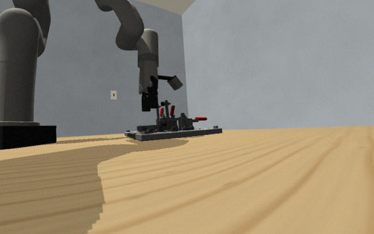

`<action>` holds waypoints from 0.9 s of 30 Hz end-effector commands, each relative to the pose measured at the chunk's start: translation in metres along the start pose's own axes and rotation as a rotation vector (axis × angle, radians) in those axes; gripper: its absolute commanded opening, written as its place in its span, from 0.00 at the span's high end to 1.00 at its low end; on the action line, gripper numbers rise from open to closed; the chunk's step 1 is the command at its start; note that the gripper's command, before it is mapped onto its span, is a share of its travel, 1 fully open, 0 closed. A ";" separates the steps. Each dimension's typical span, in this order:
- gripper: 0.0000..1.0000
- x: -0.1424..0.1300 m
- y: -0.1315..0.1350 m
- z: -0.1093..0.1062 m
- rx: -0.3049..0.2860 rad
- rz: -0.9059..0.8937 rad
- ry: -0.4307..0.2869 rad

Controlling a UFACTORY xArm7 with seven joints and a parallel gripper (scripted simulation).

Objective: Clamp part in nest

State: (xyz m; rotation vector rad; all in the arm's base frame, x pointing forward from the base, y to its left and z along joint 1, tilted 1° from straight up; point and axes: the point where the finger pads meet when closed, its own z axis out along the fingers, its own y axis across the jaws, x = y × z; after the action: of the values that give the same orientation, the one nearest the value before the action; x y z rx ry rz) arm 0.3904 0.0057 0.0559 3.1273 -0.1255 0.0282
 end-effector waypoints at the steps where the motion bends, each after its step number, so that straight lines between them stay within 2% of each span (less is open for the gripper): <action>1: 0.00 0.001 0.000 -0.005 0.000 0.000 0.002; 18: 0.00 0.001 0.000 -0.005 0.000 0.000 0.002; 19: 0.53 0.001 0.000 -0.005 0.000 0.000 0.002; 23: 0.53 0.001 0.000 -0.012 0.000 0.000 0.002; 27: 0.53 0.001 0.000 -0.035 0.000 0.000 0.002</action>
State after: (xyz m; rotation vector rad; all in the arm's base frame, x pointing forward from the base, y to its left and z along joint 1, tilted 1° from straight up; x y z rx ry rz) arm 0.3890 0.0059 0.0714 3.1270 -0.1253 0.0228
